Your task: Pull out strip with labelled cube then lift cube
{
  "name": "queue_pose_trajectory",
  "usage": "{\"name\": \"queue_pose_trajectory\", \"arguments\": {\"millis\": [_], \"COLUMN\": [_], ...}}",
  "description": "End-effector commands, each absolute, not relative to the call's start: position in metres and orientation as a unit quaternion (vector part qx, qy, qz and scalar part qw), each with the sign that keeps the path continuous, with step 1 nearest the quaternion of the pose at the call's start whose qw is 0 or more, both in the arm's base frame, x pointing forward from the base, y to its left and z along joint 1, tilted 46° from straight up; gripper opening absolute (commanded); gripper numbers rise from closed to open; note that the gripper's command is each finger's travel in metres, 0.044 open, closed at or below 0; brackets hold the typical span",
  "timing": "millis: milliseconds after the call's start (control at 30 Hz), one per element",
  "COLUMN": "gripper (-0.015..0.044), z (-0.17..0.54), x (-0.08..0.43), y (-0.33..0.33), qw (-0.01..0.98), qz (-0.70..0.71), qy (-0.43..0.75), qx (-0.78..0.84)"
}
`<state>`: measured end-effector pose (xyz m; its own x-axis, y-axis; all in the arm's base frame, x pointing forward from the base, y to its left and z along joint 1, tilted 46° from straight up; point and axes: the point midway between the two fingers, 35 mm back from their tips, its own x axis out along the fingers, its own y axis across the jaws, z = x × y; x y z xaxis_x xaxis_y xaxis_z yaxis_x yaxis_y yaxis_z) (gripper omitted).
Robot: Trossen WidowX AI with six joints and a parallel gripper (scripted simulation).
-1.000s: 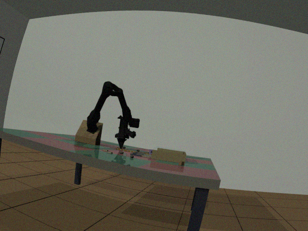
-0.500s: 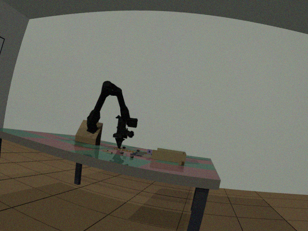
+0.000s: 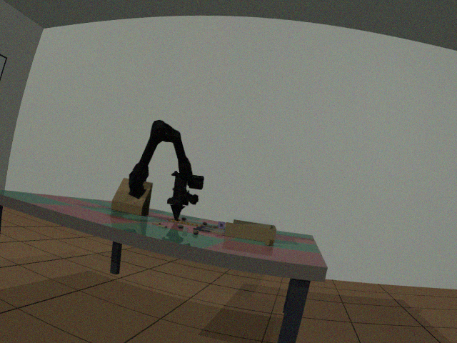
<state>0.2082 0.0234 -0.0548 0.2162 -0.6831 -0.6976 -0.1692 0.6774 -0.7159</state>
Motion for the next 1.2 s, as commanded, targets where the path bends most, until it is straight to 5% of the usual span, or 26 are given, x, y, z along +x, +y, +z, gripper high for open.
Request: {"name": "queue_pose_trajectory", "arguments": {"millis": [0, 900, 1167], "gripper": [0.0, 0.0, 0.021], "z": [-0.057, -0.026, -0.025], "x": [0.201, 0.2, 0.227], "y": [0.018, 0.053, 0.057], "qw": [0.684, 0.685, 0.667], "qz": [-0.187, -0.186, -0.157], "qy": [0.608, 0.608, 0.615], "qx": [-0.358, -0.357, -0.389]}}
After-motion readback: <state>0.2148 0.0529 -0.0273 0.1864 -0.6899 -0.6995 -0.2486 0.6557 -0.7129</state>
